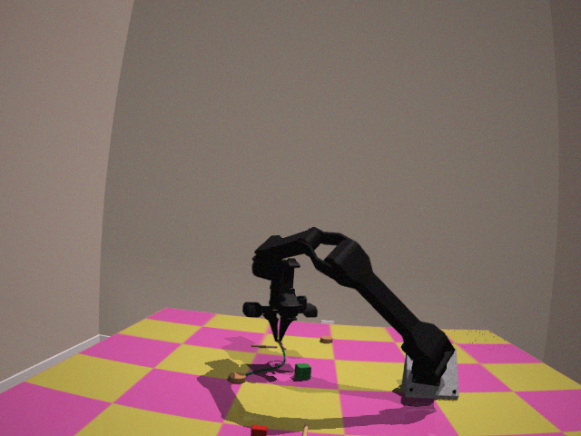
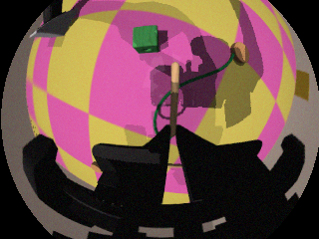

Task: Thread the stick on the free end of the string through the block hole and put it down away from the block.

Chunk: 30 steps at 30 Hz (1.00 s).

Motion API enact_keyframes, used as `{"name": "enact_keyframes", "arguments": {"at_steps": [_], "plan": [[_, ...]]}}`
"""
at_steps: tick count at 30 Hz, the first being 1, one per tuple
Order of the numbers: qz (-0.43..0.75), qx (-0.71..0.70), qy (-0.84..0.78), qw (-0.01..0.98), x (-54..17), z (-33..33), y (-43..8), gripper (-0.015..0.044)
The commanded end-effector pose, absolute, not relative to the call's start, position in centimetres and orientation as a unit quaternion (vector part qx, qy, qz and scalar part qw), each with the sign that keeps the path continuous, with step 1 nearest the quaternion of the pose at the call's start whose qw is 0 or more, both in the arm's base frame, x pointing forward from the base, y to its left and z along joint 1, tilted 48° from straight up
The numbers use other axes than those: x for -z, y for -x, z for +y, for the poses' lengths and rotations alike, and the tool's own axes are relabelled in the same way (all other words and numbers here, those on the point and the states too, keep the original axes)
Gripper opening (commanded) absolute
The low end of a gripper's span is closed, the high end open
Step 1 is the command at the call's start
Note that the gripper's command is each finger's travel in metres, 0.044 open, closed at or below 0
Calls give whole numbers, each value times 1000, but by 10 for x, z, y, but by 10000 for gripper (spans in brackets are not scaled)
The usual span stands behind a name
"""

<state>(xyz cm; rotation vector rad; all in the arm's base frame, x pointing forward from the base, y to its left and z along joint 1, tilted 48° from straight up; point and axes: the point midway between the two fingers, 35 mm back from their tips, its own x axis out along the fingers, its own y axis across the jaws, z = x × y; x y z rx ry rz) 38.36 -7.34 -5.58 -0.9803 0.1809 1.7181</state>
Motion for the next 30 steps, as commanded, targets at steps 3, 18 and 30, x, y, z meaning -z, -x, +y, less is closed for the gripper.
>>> {"name": "enact_keyframes", "arguments": {"at_steps": [3, 18, 30], "plan": [[65, -725, 420, 541, 55, -72, -385, 0], [66, -725, 420, 542, 66, -83, -398, 0], [67, -724, 420, 543, 75, -92, -407, 0]]}}
